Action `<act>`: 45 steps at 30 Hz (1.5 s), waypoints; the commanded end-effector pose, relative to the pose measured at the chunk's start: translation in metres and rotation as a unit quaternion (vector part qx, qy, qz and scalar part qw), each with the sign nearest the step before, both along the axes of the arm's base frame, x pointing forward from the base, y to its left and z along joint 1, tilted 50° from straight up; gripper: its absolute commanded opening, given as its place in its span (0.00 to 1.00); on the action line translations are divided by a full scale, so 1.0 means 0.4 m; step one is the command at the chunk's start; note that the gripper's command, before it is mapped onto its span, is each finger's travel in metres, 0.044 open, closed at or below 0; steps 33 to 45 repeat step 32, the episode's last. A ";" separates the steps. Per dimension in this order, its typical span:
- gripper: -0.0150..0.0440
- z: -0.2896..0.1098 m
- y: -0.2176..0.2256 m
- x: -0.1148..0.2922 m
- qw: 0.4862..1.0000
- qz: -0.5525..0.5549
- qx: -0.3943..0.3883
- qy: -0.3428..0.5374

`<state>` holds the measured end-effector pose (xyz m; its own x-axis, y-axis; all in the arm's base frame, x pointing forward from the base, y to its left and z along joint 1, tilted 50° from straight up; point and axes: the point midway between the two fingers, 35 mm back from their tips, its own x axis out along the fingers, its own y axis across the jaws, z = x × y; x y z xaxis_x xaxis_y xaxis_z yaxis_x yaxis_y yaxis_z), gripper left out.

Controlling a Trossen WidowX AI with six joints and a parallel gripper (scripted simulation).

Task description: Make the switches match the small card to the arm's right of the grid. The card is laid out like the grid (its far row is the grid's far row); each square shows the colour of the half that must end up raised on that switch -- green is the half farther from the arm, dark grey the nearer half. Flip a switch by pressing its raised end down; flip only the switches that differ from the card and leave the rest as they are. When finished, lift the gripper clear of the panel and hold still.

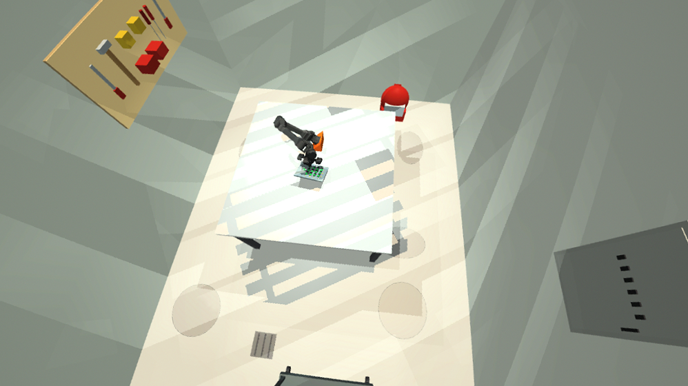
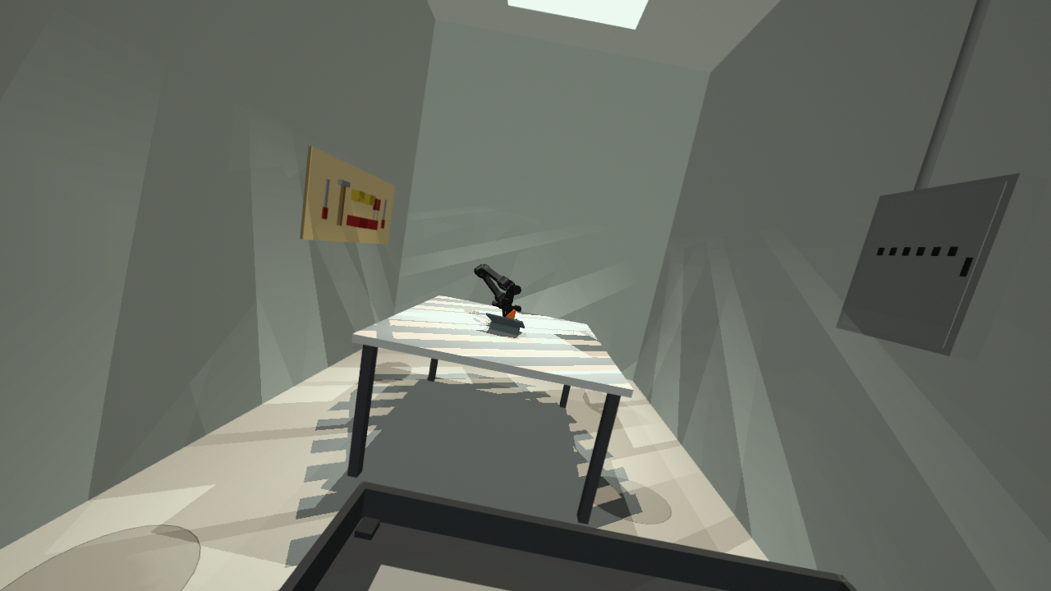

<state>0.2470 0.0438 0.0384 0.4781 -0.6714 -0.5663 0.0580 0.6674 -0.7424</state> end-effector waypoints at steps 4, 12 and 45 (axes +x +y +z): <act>0.25 0.037 0.058 -0.041 1.000 0.006 0.001 0.001; 0.25 0.086 0.105 -0.088 1.000 0.011 -0.004 -0.004; 0.25 0.035 0.222 -0.024 1.000 0.011 -0.003 -0.005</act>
